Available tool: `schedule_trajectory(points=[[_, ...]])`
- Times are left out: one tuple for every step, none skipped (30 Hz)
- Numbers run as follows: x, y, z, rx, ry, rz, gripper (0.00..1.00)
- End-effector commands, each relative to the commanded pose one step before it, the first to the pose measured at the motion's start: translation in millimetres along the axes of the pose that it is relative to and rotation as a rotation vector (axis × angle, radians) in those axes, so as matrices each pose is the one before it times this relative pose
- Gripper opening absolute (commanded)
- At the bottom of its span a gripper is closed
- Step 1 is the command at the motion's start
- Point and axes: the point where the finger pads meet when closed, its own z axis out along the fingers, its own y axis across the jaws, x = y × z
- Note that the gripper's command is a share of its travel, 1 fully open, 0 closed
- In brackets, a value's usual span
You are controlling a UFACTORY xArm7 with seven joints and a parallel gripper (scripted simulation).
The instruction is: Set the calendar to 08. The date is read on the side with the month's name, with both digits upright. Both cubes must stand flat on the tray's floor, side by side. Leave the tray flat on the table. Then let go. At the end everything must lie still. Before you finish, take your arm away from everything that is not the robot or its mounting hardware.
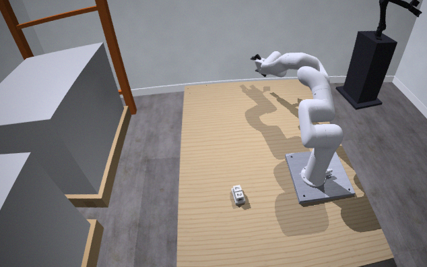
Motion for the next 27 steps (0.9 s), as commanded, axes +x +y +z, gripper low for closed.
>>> schedule_trajectory(points=[[1.42, -3.79, -0.23, 0.00514, 0.00211, -0.00140, 1.00], [0.00, 0.00, 0.00, 0.00000, 0.00000, 0.00000, 1.00], [0.00, 0.00, 0.00, 0.00000, 0.00000, 0.00000, 1.00], [0.00, 0.00, 0.00, 0.00000, 0.00000, 0.00000, 1.00], [0.00, 0.00, 0.00, 0.00000, 0.00000, 0.00000, 1.00], [0.00, 0.00, 0.00, 0.00000, 0.00000, 0.00000, 1.00], [0.00, 0.00, 0.00, 0.00000, 0.00000, 0.00000, 1.00], [0.00, 0.00, 0.00, 0.00000, 0.00000, 0.00000, 1.00], [0.00, 0.00, 0.00, 0.00000, 0.00000, 0.00000, 1.00], [0.00, 0.00, 0.00, 0.00000, 0.00000, 0.00000, 1.00], [0.00, 0.00, 0.00, 0.00000, 0.00000, 0.00000, 1.00], [0.00, 0.00, 0.00, 0.00000, 0.00000, 0.00000, 1.00], [0.00, 0.00, 0.00, 0.00000, 0.00000, 0.00000, 1.00], [0.00, 0.00, 0.00, 0.00000, 0.00000, 0.00000, 1.00], [0.00, 0.00, 0.00, 0.00000, 0.00000, 0.00000, 1.00], [0.00, 0.00, 0.00, 0.00000, 0.00000, 0.00000, 1.00], [0.00, 0.00, 0.00, 0.00000, 0.00000, 0.00000, 1.00], [-0.57, -0.08, 0.05, -0.00038, -0.00065, 0.00036, 1.00], [-3.73, -0.50, 0.30, -0.00252, -0.00424, 0.00233, 1.00], [-9.41, -1.22, 0.69, -0.00639, -0.01069, 0.00574, 1.00], [-16.97, -2.07, 1.08, -0.01171, -0.01932, 0.00988, 1.00], [-25.87, -2.80, 1.27, -0.01831, -0.02952, 0.01388, 1.00], [0.00, 0.00, 0.00, 0.00000, 0.00000, 0.00000, 1.00], [-32.57, -2.66, 0.89, -0.02611, -0.04069, 0.01683, 1.00], [-3.03, -0.41, 0.31, 0.00000, 0.00000, 0.00000, 1.00], [0.00, 0.00, 0.00, 0.00000, 0.00000, 0.00000, 1.00], [-40.35, -2.11, 0.36, -0.03507, -0.05216, 0.01780, 1.00]])
